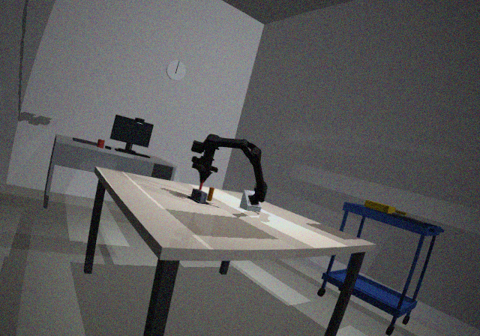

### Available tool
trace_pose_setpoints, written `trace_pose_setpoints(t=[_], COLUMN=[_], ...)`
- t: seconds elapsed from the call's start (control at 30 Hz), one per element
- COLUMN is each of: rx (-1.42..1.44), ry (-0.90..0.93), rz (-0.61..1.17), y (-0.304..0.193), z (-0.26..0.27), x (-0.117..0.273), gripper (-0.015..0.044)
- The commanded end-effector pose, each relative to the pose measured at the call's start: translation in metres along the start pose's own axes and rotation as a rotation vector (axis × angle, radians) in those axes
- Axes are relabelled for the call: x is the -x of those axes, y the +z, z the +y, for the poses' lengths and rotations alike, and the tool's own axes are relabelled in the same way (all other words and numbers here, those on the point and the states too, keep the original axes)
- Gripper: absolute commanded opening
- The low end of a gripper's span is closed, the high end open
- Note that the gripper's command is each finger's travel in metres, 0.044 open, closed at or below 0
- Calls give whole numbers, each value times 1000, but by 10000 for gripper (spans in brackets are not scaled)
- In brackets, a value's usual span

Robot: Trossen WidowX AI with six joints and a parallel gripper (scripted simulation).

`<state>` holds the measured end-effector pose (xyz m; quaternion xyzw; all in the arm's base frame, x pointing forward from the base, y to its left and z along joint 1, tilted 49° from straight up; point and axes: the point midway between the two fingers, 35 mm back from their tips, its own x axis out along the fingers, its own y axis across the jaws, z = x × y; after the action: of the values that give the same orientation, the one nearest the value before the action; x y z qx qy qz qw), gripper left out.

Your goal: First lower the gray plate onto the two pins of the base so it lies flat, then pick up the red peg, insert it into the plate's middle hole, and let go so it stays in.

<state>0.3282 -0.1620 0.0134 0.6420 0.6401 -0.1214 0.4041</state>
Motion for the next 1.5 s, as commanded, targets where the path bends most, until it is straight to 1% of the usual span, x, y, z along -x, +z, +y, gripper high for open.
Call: trace_pose_setpoints(t=[0.0, 1.33, 1.47], rx=[-4, 6, 6], ry=[-1, -4, -4], rz=[5, 2, 2], y=[-2, -2, -2], z=[-1, 0, 0], x=[-8, -9, -9], gripper=[0, 0, 105])
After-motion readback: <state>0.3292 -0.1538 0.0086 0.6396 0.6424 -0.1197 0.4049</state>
